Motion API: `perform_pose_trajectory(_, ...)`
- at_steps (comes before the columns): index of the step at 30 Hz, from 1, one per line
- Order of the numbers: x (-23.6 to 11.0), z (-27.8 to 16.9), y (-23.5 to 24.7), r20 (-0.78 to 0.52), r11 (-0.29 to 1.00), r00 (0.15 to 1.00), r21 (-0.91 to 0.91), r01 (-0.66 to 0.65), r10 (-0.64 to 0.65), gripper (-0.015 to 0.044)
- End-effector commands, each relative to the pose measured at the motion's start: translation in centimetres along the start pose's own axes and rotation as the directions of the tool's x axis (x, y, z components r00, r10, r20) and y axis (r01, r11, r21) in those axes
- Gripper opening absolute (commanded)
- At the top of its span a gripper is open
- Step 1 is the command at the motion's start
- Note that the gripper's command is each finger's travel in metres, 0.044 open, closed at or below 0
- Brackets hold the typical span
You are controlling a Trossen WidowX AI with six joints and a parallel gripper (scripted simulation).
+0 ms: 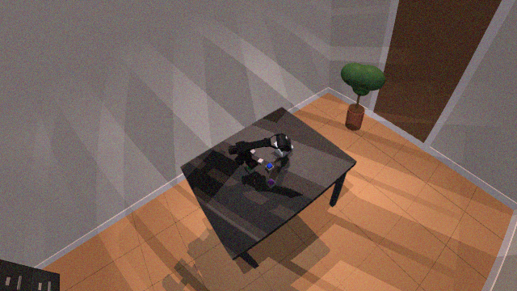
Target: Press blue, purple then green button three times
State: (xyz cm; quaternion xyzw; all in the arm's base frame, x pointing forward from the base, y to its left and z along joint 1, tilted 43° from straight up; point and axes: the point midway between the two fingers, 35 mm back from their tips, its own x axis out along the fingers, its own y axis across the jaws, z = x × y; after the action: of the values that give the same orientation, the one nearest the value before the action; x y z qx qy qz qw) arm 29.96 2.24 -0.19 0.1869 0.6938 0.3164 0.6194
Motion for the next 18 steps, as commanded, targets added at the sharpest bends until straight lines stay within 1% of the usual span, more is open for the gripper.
perform_pose_trajectory(1, -0.2, 0.0, 0.1, -0.005, 1.0, 1.0, -0.007, 0.004, -0.004, 0.002)
perform_pose_trajectory(18, 2.5, 0.0, 0.1, -0.005, 1.0, 1.0, -0.008, 0.003, -0.003, 0.002)
